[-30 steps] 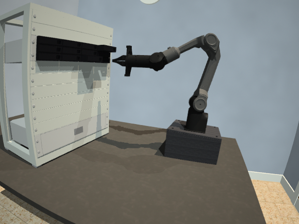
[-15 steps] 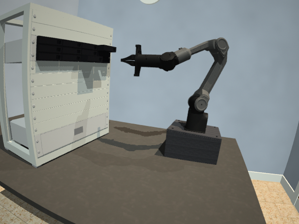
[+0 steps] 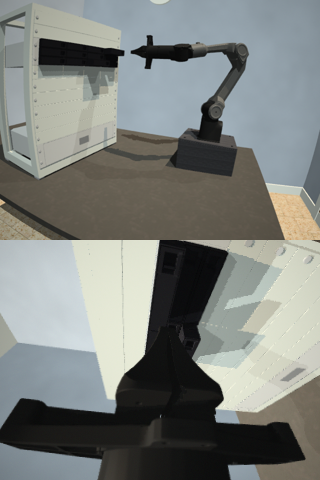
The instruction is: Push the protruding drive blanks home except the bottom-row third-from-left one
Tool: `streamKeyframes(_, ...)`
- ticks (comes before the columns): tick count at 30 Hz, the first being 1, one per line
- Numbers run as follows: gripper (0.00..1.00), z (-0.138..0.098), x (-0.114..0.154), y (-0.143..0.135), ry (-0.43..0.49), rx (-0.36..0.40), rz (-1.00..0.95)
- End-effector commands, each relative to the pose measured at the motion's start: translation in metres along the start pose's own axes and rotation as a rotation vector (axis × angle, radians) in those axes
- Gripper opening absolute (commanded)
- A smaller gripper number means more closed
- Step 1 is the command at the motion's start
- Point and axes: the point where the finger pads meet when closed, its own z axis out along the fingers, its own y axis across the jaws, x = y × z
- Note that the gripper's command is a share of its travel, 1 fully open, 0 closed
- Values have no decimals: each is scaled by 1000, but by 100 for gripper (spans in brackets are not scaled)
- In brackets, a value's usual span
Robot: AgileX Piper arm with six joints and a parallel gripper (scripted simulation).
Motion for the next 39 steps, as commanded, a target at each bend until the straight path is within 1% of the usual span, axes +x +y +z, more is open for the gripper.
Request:
streamKeyframes(1,0,-1,0,3,1,-4,3)
streamKeyframes(5,0,1,0,3,1,-4,4)
streamKeyframes(7,0,8,0,3,1,-4,3)
streamKeyframes(13,0,55,0,3,1,-4,3)
streamKeyframes(15,0,65,0,3,1,-4,3)
streamKeyframes(39,0,67,0,4,1,-4,4)
